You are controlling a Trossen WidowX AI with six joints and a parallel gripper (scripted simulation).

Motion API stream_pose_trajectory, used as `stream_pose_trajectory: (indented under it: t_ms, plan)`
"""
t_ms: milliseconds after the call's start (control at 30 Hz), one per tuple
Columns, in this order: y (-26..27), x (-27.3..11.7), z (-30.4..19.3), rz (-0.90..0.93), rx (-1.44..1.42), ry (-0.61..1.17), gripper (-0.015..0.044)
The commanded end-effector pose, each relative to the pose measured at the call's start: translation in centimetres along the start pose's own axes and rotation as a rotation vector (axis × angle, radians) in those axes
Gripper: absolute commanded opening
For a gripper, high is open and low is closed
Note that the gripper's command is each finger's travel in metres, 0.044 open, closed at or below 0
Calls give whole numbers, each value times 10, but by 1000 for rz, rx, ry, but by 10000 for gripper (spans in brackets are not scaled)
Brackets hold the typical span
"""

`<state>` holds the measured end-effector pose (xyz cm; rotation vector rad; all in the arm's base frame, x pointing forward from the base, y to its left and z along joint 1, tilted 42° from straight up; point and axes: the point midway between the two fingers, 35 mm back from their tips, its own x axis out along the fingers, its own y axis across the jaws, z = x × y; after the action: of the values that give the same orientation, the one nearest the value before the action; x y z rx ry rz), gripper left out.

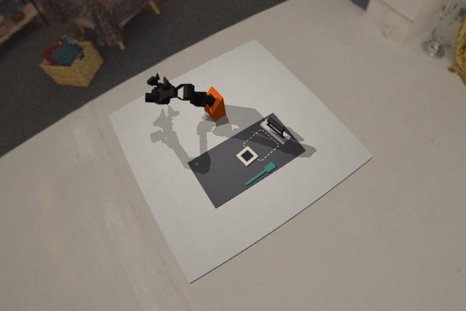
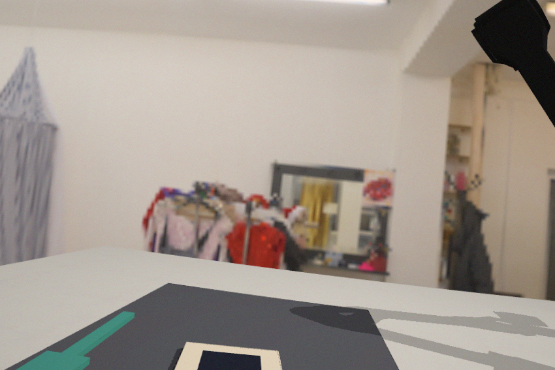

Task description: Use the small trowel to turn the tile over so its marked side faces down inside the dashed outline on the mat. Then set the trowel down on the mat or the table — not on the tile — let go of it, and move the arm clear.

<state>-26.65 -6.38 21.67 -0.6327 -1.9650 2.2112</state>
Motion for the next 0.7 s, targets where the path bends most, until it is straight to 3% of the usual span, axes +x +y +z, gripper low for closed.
stream_pose_trajectory:
  t_ms: [0,333,667]
  plan:
    - [6,-20,38,38,-5,-142,270]
    - [27,-94,113,142,-33,-472,270]
    - [54,-196,158,272,-87,-789,270]
